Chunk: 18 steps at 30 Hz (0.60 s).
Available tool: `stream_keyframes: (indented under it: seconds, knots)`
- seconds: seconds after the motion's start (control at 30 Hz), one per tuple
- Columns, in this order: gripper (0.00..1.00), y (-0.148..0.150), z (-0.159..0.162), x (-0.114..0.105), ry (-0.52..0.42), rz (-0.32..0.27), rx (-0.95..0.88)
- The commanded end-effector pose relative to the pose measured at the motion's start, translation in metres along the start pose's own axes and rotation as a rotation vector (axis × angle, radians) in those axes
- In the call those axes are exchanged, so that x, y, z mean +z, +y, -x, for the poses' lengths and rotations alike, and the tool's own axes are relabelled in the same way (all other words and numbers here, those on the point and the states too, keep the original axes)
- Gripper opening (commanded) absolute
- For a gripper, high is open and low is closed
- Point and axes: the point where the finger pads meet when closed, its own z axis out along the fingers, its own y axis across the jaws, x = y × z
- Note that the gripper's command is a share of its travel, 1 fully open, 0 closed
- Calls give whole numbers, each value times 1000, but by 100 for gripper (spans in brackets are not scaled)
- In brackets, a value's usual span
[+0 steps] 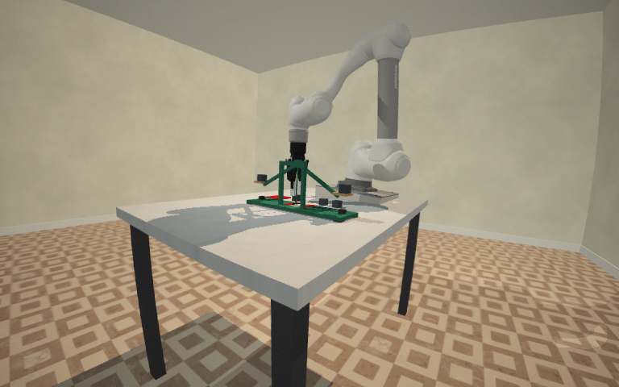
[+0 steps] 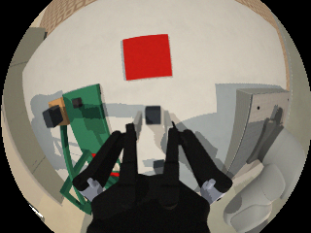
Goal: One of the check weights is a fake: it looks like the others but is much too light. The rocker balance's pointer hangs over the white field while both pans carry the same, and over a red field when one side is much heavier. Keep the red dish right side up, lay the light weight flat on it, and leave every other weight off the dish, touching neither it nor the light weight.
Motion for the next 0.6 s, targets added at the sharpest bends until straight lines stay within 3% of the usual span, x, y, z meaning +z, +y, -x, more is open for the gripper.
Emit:
stream_keyframes:
  seconds: [0.0,0.57]
  knots:
    - [35,0,0,7,0,0,0]
    - [35,0,0,24,0,0,0]
